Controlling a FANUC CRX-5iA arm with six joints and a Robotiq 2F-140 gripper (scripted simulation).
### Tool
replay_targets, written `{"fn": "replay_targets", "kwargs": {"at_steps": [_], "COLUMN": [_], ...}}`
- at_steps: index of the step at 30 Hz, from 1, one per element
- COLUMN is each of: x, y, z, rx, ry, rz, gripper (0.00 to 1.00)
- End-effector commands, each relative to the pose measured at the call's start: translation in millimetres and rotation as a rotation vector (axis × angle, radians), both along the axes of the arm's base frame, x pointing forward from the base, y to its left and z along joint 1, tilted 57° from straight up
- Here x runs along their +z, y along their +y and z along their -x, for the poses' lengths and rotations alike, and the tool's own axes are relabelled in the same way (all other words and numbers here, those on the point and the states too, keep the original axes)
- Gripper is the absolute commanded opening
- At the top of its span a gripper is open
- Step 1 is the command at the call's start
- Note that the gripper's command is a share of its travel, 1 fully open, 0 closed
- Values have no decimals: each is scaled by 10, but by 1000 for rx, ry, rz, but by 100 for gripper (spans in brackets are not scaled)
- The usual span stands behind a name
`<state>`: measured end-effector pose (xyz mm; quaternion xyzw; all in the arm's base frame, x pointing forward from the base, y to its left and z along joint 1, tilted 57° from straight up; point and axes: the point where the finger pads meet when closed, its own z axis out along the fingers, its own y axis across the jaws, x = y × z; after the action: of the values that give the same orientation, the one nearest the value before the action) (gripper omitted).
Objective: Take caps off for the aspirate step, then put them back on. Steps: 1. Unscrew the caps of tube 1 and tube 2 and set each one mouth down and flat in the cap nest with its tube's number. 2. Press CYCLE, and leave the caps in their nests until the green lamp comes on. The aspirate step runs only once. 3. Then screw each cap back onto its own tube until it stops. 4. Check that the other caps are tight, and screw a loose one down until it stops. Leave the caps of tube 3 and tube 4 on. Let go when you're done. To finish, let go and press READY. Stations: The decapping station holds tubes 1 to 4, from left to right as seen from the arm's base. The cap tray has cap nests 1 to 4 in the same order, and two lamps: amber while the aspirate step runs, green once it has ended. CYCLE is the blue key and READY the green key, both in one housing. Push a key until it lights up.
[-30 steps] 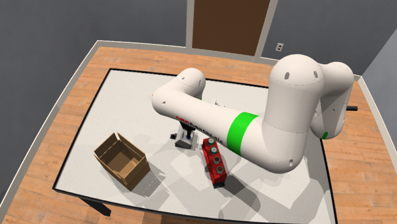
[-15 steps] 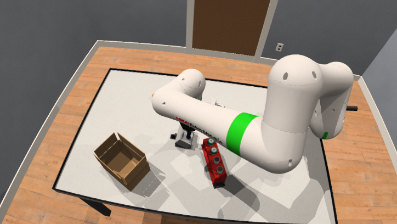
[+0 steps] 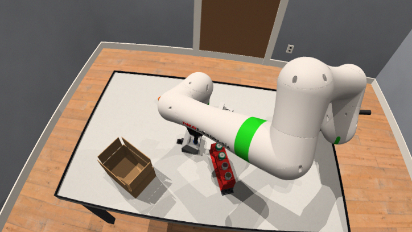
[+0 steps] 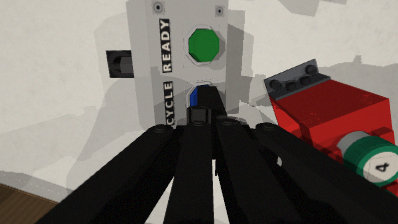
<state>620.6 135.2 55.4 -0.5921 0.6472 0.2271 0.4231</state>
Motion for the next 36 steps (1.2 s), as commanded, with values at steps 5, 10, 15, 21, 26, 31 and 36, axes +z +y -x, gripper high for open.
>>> {"fn": "replay_targets", "kwargs": {"at_steps": [5,10,15,21,26,31,36], "x": [-7,-16,32,129,149,0,-195], "y": [7,20,-51,-194,-223,-290,-377], "z": [-9,-14,11,61,72,108,156], "rx": [-1,-1,-1,-1,-1,89,196], "ry": [-1,-1,-1,-1,-1,-133,-291], "rz": [1,1,1,1,1,47,103], "gripper": [10,10,10,10,10,100,100]}}
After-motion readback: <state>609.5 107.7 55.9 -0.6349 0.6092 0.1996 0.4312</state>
